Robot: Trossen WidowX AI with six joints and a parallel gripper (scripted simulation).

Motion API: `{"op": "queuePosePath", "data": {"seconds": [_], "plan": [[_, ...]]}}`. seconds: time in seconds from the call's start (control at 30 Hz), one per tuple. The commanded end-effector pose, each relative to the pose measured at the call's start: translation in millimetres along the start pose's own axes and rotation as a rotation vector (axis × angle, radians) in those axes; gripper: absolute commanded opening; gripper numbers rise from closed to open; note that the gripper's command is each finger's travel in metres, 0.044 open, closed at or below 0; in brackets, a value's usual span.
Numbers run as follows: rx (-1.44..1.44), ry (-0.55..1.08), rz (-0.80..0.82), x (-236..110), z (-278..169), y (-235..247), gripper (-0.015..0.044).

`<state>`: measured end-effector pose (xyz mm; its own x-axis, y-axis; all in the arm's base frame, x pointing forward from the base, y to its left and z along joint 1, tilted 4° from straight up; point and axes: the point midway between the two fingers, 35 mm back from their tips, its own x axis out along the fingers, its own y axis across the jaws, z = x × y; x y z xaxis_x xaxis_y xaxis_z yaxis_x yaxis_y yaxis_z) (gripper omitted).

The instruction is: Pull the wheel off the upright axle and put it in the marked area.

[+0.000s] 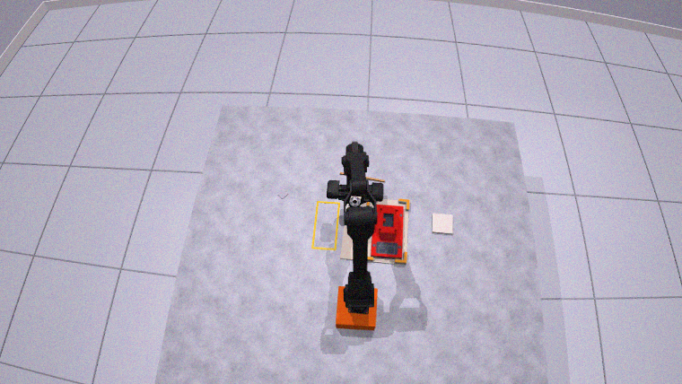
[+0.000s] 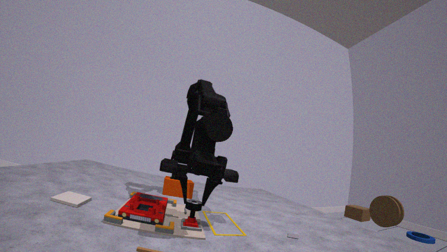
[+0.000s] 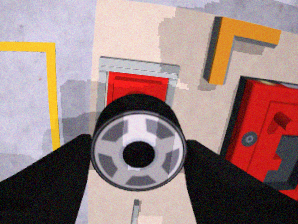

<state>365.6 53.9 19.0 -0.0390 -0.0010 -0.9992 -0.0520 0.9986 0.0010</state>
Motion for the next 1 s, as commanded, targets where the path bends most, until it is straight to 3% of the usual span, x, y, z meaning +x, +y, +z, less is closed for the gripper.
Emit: {"op": "queuePosePath", "data": {"seconds": [0.0, 0.97], "plan": [[0.001, -0.003, 0.002, -2.6, 0.6, 0.2, 0.0000], [0.002, -0.006, 0.003, -15.1, 0.4, 0.2, 0.0000]]}}
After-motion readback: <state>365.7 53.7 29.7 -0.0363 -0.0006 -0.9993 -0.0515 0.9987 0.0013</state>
